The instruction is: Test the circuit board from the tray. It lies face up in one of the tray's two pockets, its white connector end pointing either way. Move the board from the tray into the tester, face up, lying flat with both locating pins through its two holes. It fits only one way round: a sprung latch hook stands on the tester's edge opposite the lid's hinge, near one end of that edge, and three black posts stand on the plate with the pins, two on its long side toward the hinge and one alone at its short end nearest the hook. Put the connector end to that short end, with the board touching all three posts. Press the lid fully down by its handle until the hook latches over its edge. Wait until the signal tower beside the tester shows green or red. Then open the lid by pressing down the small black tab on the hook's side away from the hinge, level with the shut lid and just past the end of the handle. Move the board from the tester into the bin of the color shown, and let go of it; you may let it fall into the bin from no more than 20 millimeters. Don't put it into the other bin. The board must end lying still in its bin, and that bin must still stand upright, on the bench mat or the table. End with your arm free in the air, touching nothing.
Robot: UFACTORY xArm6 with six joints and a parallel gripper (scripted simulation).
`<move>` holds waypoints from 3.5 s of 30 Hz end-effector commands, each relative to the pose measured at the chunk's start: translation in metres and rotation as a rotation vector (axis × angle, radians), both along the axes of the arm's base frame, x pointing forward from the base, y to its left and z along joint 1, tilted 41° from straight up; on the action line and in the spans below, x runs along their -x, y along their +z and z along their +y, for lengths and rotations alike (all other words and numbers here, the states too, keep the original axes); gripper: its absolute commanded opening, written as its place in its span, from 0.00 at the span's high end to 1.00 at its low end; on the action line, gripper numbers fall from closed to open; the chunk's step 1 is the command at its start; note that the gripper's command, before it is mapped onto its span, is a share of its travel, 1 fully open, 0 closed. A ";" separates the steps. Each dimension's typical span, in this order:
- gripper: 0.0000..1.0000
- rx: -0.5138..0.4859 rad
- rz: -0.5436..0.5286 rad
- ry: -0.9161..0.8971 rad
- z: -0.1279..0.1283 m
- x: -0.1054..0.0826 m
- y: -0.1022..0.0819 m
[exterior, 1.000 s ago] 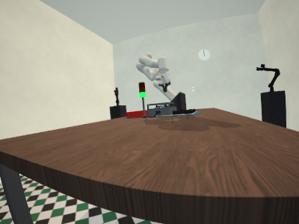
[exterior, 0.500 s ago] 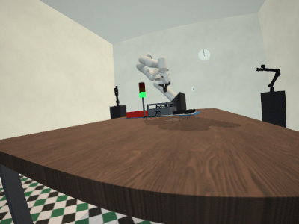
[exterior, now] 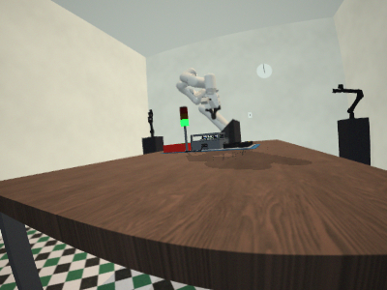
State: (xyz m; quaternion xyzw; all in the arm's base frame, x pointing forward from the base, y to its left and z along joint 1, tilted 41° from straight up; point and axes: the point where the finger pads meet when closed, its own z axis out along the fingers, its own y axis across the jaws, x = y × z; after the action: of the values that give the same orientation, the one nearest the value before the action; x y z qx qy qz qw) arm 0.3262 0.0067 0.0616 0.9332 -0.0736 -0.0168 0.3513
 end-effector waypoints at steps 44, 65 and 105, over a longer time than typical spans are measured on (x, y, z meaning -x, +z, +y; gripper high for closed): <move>1.00 -0.002 -0.003 0.001 0.011 -0.003 -0.008; 1.00 -0.002 -0.003 0.001 0.048 -0.009 -0.041; 1.00 -0.002 -0.003 0.001 0.001 -0.004 -0.096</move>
State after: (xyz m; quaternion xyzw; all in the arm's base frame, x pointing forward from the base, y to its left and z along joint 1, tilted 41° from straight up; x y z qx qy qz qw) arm 0.3290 0.0084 -0.0333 0.9333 -0.0736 -0.0166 0.3512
